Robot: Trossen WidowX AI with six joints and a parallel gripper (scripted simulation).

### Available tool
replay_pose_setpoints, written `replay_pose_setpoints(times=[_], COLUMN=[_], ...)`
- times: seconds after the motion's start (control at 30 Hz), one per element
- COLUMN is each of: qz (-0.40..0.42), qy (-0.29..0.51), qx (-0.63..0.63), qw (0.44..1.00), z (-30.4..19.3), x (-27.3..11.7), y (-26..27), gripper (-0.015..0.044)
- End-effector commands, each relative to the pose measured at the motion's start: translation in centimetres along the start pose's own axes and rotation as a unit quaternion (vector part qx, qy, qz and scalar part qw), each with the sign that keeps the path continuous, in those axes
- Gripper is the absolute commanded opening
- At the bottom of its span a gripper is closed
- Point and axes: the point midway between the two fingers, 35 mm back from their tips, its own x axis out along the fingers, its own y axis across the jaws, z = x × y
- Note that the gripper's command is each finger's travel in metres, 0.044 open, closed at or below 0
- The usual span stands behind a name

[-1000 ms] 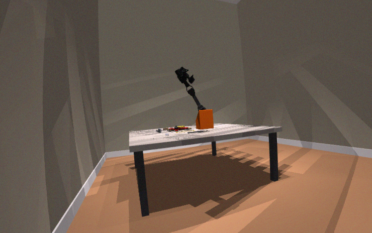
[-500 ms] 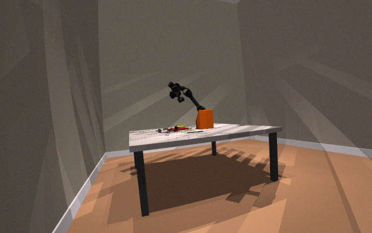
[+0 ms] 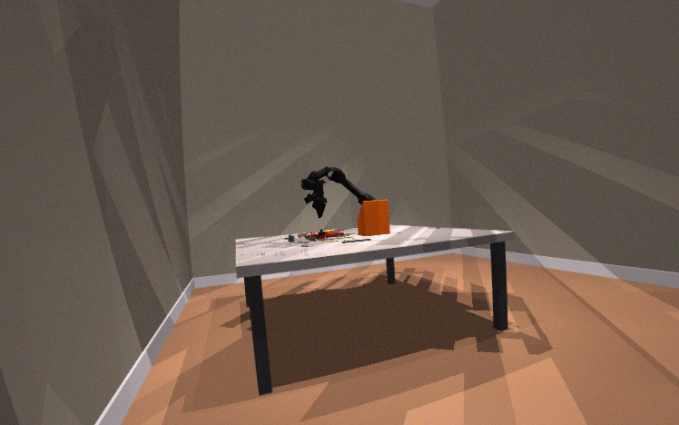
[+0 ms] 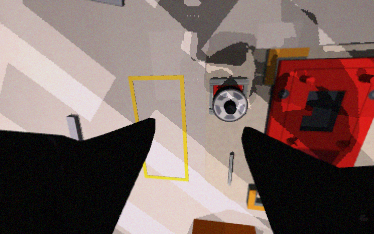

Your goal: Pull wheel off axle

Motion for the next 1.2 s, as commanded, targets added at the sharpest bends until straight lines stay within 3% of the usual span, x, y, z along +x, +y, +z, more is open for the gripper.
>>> replay_pose_setpoints(times=[0.0,0.43,0.77,1.0,1.17], qz=[-0.059,-0.059,-0.061,-0.061,-0.058], qy=[0.014,0.014,0.014,0.014,0.014], qx=[-0.062,-0.062,-0.062,-0.062,-0.058], qw=[0.996,0.996,0.996,0.996,0.997], z=[-0.4,-0.5,-0.7,-0.7,-0.6], x=[1.8,2.0,9.0,9.1,8.8], y=[-2.3,-2.5,-3.6,-3.6,-3.6], gripper=[0.0300,0.0300,0.0300,0.0300,0.0188])
